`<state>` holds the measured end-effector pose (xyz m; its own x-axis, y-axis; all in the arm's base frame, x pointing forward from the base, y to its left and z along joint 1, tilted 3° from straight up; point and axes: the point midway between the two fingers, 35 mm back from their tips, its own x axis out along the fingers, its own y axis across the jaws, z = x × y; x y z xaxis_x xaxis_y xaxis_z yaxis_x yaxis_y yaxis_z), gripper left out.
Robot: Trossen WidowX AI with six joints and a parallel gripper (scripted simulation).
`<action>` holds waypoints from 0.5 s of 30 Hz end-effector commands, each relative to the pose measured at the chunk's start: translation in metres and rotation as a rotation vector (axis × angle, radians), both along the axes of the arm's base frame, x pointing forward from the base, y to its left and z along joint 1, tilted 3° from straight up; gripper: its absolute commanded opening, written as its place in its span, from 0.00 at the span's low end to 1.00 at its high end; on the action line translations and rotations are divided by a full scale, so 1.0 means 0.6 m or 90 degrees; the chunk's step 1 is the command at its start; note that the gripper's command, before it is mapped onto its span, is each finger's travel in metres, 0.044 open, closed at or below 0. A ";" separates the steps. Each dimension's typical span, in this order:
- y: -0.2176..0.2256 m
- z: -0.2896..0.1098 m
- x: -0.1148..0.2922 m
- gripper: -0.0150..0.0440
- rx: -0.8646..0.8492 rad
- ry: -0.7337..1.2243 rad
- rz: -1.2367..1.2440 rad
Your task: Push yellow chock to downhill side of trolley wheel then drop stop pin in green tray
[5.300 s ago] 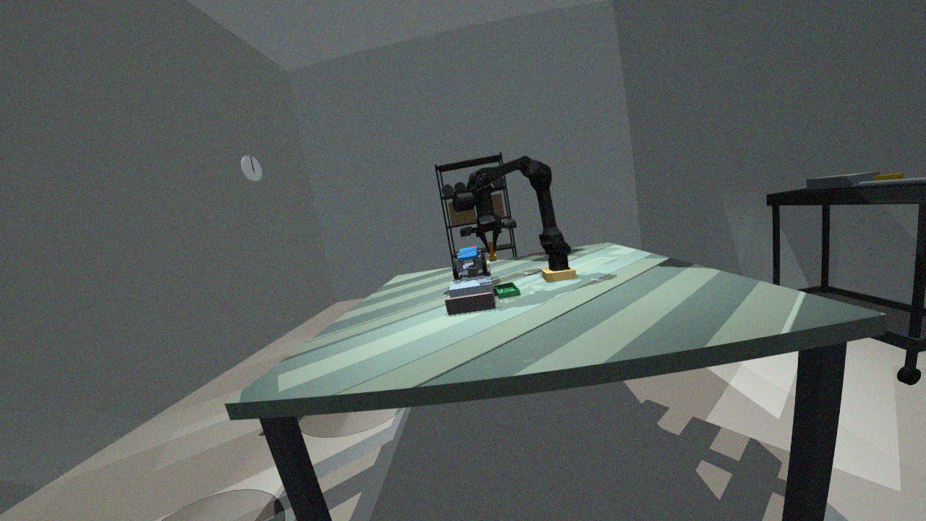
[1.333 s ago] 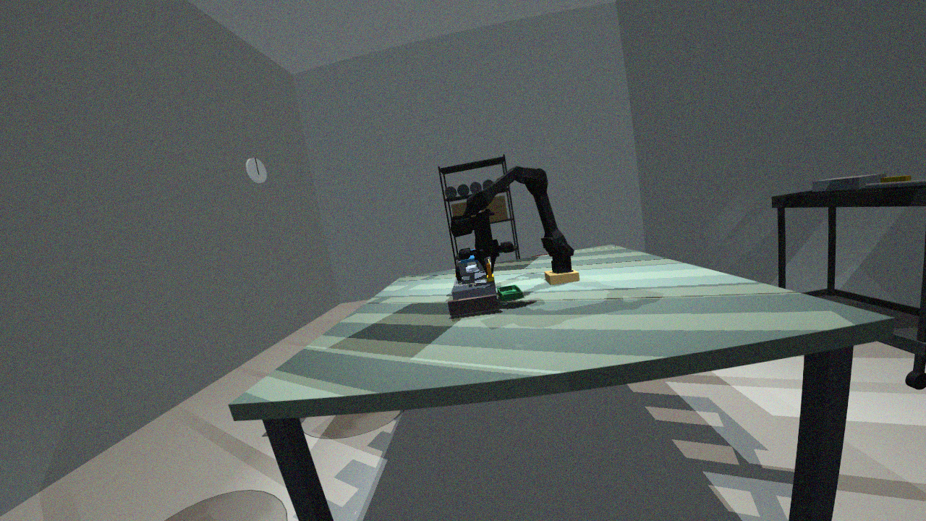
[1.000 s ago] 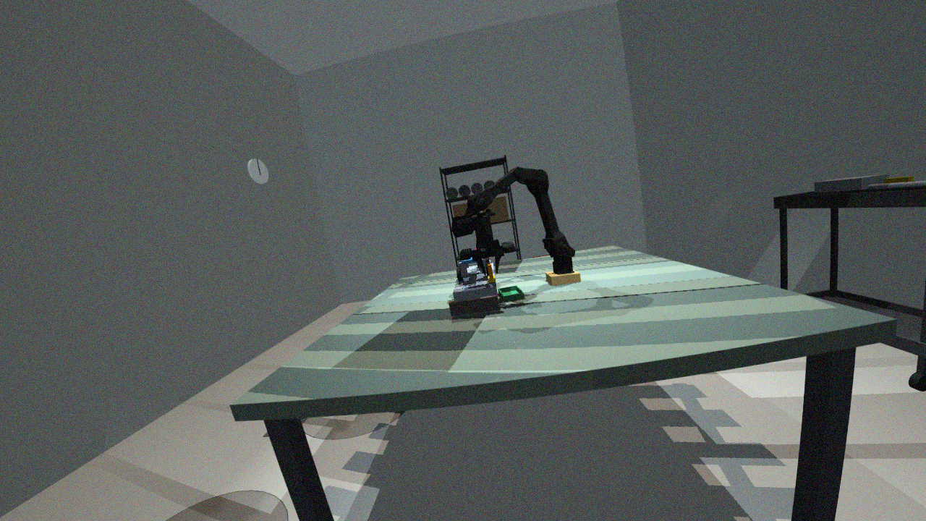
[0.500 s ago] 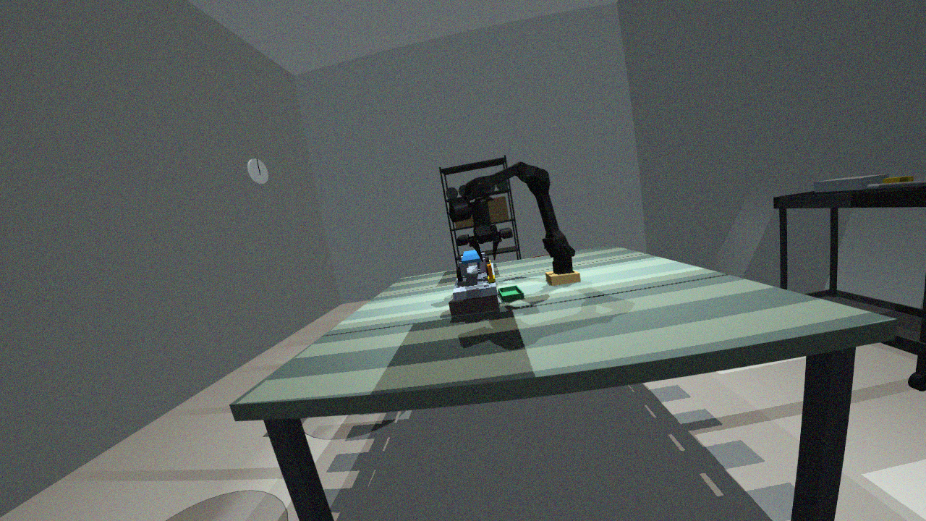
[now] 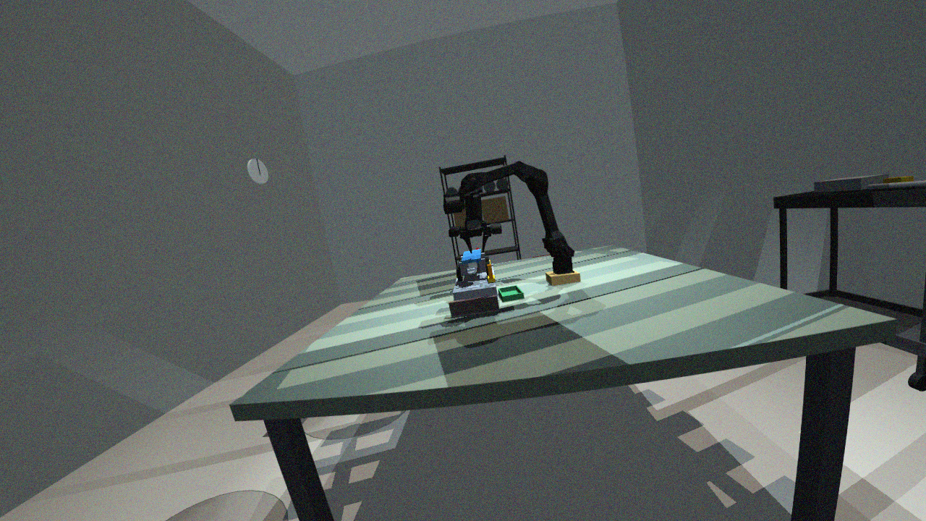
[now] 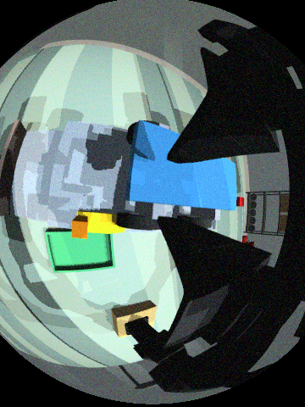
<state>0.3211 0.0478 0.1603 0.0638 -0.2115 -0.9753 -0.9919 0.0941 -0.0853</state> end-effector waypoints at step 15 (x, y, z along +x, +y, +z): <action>-0.237 0.056 -0.002 0.58 -0.083 0.066 0.013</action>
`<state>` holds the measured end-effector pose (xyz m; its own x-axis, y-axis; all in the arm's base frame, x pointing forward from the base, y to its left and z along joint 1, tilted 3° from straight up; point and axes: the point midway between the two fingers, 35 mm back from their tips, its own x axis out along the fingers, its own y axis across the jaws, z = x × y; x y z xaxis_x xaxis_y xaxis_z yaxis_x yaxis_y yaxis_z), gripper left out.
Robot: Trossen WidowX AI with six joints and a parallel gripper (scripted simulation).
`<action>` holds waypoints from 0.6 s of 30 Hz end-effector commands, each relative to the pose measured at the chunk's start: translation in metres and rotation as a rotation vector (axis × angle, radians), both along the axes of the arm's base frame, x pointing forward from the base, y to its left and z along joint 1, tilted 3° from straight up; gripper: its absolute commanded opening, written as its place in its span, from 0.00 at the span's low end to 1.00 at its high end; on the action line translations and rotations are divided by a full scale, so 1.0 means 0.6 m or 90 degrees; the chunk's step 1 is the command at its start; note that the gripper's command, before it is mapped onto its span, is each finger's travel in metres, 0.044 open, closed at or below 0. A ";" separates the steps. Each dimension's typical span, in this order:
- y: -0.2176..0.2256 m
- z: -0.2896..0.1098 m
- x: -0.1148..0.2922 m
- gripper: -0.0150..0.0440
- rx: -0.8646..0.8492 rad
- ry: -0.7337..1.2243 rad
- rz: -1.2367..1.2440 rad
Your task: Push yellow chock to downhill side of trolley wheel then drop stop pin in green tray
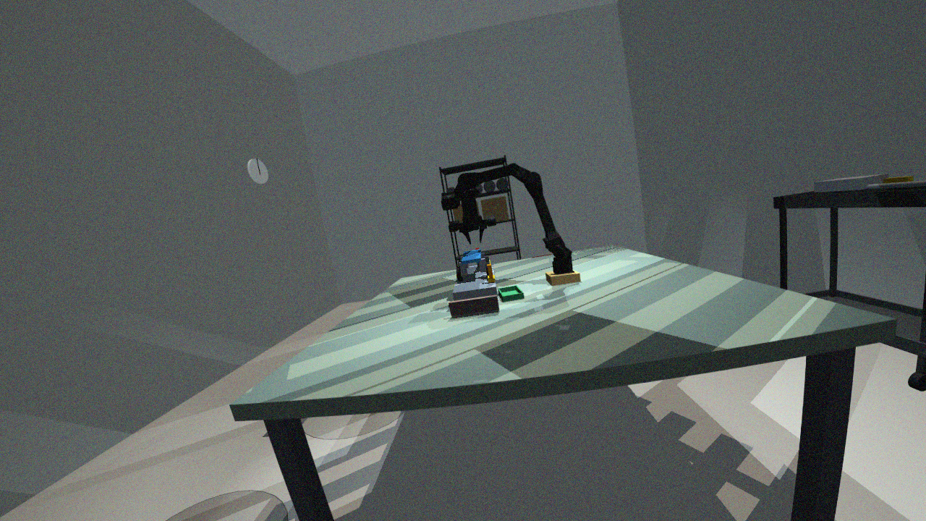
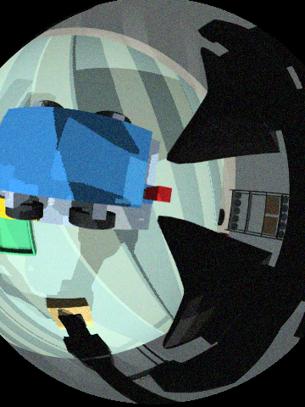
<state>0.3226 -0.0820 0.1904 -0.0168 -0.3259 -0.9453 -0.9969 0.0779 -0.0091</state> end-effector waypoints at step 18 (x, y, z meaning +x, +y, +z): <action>-0.030 -0.024 -0.005 0.58 -0.008 0.011 0.006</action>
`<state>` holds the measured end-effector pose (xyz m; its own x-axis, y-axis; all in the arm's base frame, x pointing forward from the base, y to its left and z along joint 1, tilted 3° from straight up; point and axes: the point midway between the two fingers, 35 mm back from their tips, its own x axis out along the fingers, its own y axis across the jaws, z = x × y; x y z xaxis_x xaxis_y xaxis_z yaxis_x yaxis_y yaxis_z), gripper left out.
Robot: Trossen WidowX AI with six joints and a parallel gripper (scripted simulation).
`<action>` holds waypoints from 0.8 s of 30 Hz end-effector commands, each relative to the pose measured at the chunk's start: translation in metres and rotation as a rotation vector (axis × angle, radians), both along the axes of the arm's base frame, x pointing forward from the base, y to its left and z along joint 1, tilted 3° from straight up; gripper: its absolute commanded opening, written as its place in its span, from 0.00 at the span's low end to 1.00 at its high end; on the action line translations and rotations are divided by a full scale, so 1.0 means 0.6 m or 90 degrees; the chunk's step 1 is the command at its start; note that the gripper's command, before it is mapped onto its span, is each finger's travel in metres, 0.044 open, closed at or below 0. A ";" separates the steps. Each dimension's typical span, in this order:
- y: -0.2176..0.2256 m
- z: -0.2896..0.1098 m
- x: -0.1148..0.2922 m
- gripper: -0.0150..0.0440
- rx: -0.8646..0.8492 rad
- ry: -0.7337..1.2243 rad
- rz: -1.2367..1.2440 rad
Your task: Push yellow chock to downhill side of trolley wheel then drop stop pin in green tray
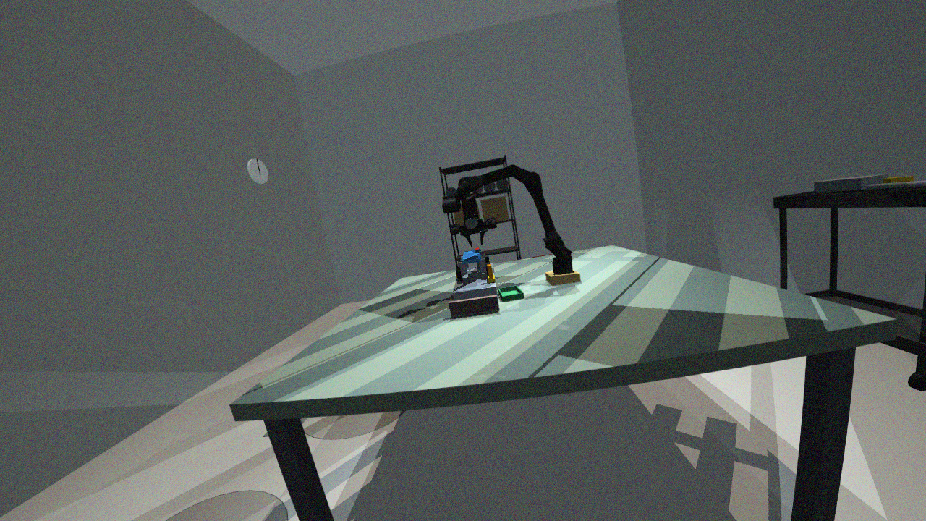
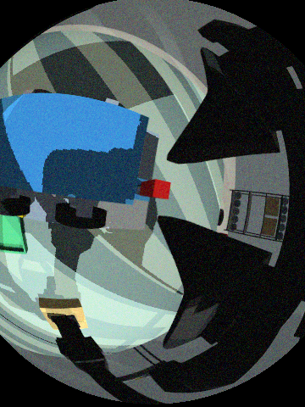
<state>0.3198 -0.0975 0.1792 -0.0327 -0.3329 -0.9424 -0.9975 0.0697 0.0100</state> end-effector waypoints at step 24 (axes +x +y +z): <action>-0.021 -0.054 -0.002 0.58 -0.003 -0.001 0.001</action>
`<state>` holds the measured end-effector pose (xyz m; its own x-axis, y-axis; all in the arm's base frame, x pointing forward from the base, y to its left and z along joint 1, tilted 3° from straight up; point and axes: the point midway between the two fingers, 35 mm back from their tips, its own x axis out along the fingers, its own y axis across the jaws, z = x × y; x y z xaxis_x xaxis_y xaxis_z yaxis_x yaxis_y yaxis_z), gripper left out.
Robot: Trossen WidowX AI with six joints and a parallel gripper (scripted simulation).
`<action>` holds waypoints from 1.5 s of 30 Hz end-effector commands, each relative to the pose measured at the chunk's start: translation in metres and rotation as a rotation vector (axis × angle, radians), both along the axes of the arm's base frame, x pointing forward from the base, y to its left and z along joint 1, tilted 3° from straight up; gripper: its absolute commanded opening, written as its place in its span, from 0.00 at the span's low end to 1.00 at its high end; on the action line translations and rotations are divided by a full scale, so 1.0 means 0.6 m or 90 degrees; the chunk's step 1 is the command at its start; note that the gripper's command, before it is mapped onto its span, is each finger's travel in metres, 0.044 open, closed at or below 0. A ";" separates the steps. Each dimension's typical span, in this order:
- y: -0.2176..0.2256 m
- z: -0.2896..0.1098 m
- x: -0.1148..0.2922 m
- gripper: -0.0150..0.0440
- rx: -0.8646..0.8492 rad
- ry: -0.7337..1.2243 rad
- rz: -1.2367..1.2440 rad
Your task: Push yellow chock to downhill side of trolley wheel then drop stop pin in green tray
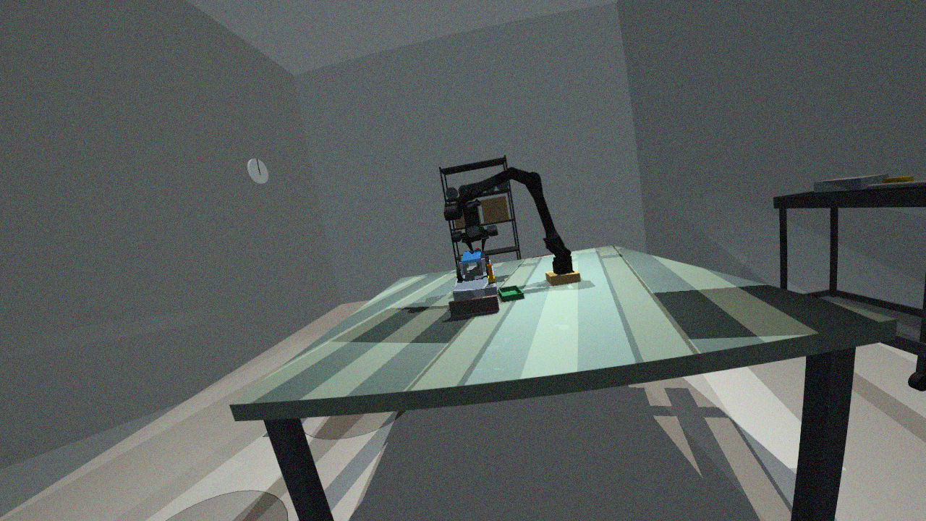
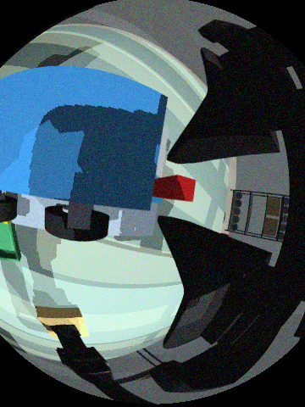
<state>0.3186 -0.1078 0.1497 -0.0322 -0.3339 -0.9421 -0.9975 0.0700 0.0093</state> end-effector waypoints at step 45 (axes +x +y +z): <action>-0.009 -0.014 -0.003 0.25 -0.003 -0.001 0.001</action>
